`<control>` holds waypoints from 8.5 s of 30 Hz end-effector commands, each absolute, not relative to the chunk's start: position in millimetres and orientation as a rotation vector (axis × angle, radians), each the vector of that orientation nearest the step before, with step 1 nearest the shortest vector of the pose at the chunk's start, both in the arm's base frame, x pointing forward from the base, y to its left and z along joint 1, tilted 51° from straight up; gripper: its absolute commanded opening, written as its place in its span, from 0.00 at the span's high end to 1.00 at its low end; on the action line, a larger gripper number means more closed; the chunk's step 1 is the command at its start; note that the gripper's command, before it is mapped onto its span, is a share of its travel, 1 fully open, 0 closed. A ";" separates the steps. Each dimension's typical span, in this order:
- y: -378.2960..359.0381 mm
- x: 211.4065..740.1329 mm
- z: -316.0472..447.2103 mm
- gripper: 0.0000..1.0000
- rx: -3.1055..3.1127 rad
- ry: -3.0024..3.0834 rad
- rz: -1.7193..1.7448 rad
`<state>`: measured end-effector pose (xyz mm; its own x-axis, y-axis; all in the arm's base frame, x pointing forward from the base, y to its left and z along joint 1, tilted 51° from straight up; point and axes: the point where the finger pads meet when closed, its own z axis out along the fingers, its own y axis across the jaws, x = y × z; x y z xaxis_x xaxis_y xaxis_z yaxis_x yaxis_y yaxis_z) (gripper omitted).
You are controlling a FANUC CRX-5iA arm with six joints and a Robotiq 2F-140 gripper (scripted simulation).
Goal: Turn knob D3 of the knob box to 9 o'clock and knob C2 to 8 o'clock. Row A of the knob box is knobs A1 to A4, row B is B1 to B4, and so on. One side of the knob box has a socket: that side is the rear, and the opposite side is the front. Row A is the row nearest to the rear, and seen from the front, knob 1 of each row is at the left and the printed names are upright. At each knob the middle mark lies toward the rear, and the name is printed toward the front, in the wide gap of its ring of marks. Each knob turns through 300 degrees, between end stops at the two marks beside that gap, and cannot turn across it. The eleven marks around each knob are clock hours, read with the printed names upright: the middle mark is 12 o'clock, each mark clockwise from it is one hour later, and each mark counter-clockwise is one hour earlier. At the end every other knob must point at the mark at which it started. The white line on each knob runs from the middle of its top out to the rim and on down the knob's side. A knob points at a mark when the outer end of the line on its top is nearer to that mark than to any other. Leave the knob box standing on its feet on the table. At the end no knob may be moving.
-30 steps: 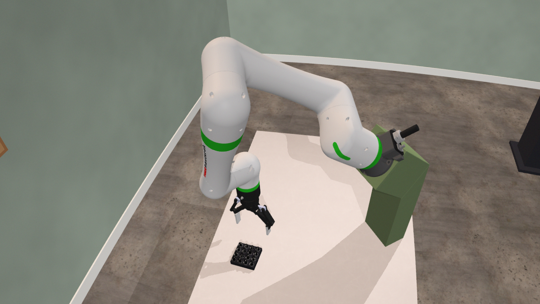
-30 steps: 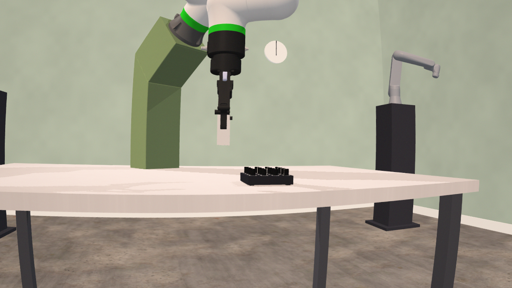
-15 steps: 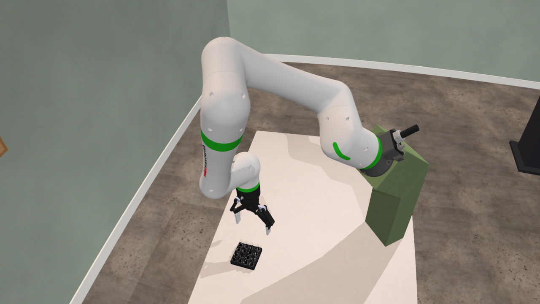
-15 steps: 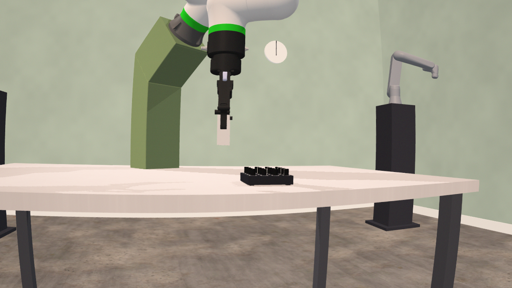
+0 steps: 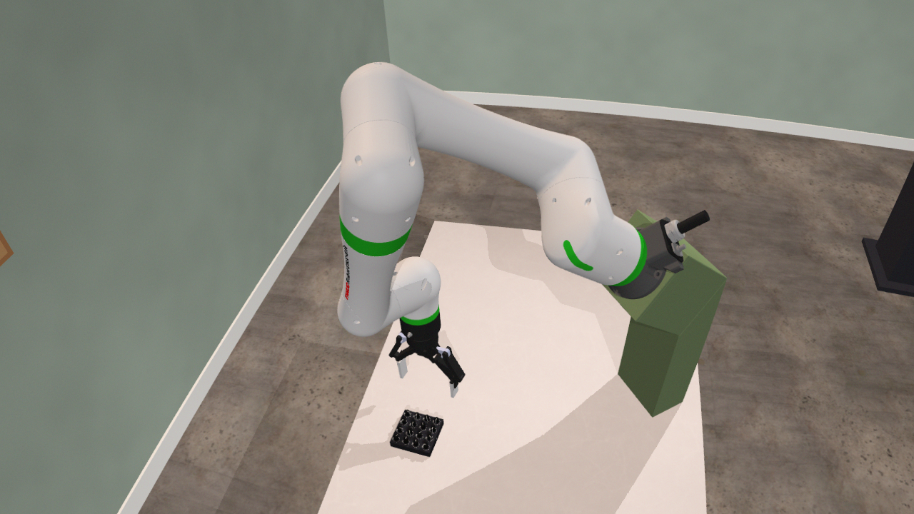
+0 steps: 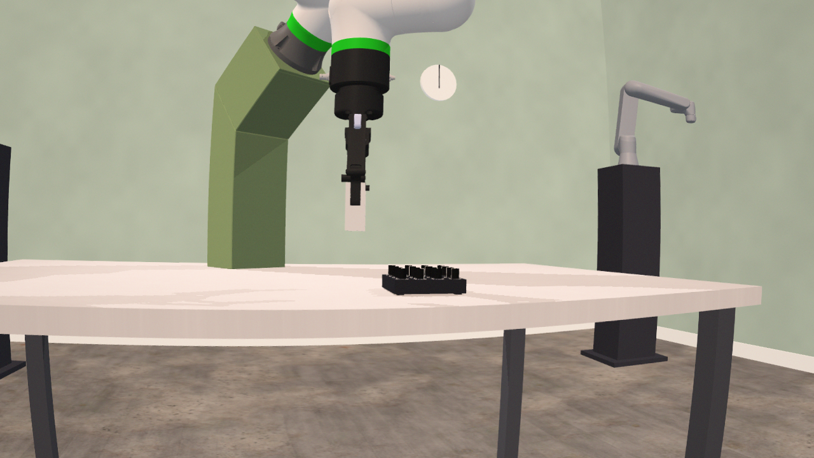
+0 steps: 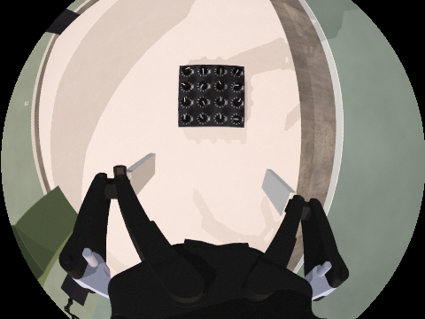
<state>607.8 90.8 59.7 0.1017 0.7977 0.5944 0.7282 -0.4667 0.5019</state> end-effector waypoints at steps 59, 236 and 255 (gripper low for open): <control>98.5 603.6 65.4 0.00 2.843 0.958 1.375; 169.5 631.7 102.5 0.88 2.451 -3.178 0.276; 171.4 634.8 99.7 0.88 2.451 -3.178 0.276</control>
<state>634.7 171.6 99.6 -0.0287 -0.8403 -0.5413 -0.7347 0.3849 -0.5586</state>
